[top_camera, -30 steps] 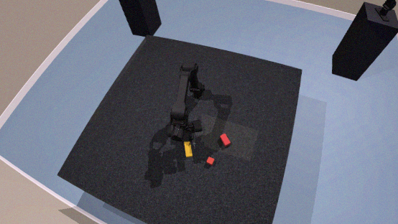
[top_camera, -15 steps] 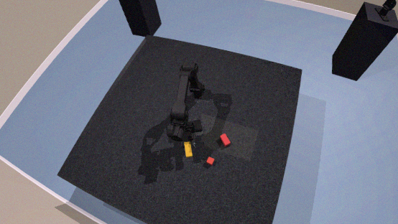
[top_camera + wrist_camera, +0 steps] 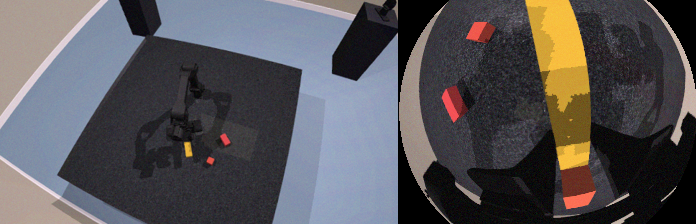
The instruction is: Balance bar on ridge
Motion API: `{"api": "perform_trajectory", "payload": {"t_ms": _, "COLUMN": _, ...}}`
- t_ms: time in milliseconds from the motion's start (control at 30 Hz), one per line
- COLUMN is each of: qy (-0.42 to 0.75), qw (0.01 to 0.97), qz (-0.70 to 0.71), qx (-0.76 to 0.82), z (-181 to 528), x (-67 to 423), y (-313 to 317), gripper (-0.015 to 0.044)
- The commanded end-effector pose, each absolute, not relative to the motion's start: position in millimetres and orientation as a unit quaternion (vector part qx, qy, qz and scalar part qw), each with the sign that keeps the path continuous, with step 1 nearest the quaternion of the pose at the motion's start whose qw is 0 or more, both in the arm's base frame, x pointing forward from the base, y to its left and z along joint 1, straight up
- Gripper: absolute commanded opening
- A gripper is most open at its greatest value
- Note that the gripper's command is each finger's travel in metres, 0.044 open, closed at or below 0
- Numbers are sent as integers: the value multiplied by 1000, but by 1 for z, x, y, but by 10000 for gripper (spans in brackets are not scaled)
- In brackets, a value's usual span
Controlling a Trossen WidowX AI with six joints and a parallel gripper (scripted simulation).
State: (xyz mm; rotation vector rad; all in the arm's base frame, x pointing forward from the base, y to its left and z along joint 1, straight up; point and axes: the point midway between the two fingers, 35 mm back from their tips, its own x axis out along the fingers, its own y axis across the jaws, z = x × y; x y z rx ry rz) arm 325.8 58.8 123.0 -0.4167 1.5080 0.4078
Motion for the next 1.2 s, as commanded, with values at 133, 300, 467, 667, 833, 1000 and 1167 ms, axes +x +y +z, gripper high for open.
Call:
{"api": "perform_trajectory", "payload": {"t_ms": 133, "qy": 674, "qw": 692, "qz": 183, "qx": -184, "z": 123, "x": 326, "y": 59, "gripper": 0}}
{"api": "perform_trajectory", "payload": {"t_ms": 300, "qy": 674, "qw": 692, "qz": 183, "qx": -184, "z": 122, "x": 326, "y": 59, "gripper": 0}}
{"api": "perform_trajectory", "payload": {"t_ms": 467, "qy": 674, "qw": 692, "qz": 183, "qx": -184, "z": 122, "x": 326, "y": 59, "gripper": 0}}
{"api": "perform_trajectory", "payload": {"t_ms": 667, "qy": 674, "qw": 692, "qz": 183, "qx": -184, "z": 121, "x": 326, "y": 59, "gripper": 0}}
{"api": "perform_trajectory", "payload": {"t_ms": 833, "qy": 674, "qw": 692, "qz": 183, "qx": -184, "z": 121, "x": 326, "y": 59, "gripper": 0}}
{"api": "perform_trajectory", "payload": {"t_ms": 1000, "qy": 674, "qw": 692, "qz": 183, "qx": -184, "z": 120, "x": 326, "y": 59, "gripper": 0}}
{"api": "perform_trajectory", "payload": {"t_ms": 1167, "qy": 674, "qw": 692, "qz": 183, "qx": -184, "z": 120, "x": 326, "y": 59, "gripper": 0}}
